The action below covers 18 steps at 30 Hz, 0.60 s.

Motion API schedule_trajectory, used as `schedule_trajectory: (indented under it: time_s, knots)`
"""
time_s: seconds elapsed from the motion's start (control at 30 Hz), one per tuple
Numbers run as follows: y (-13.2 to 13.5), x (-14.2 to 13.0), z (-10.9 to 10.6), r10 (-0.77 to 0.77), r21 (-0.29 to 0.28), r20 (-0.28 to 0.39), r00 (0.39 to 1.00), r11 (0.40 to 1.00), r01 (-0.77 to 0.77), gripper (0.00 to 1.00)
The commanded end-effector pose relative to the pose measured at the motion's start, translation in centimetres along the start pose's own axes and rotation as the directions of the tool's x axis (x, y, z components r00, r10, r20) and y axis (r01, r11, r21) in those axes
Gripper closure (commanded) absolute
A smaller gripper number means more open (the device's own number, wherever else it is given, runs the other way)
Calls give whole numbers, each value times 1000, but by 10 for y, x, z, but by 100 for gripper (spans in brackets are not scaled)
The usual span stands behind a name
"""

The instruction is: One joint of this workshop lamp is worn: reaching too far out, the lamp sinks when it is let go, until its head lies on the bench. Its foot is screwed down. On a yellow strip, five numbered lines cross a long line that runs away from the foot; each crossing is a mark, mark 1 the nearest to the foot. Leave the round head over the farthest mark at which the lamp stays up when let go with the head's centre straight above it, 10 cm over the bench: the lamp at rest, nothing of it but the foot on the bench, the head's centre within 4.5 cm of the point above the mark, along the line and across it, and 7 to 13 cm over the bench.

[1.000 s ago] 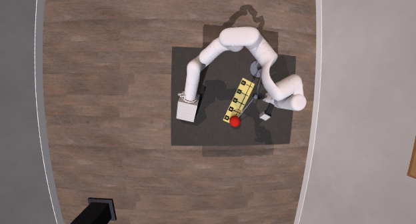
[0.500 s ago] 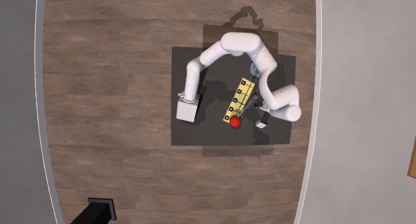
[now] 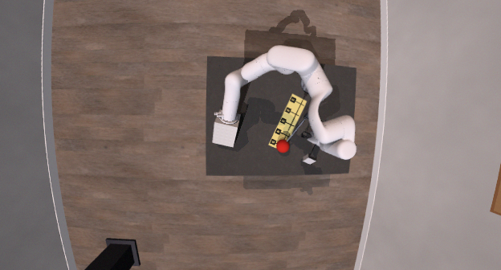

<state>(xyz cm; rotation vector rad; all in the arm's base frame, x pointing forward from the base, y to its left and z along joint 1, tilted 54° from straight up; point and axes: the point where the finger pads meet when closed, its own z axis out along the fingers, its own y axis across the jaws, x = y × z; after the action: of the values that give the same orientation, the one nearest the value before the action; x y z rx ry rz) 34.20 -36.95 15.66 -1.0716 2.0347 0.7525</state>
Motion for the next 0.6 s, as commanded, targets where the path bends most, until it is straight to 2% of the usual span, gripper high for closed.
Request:
schedule_trajectory:
  time_s: [0.0,0.33,0.4,0.57]
  knots:
    - [1,15,-2,3,4,-2,1000,1000,-3,0]
    - [1,55,-2,3,4,-2,1000,1000,-3,0]
    - [1,55,-2,3,4,-2,1000,1000,-3,0]
    - [2,54,-2,4,3,57,998,1000,-4,0]
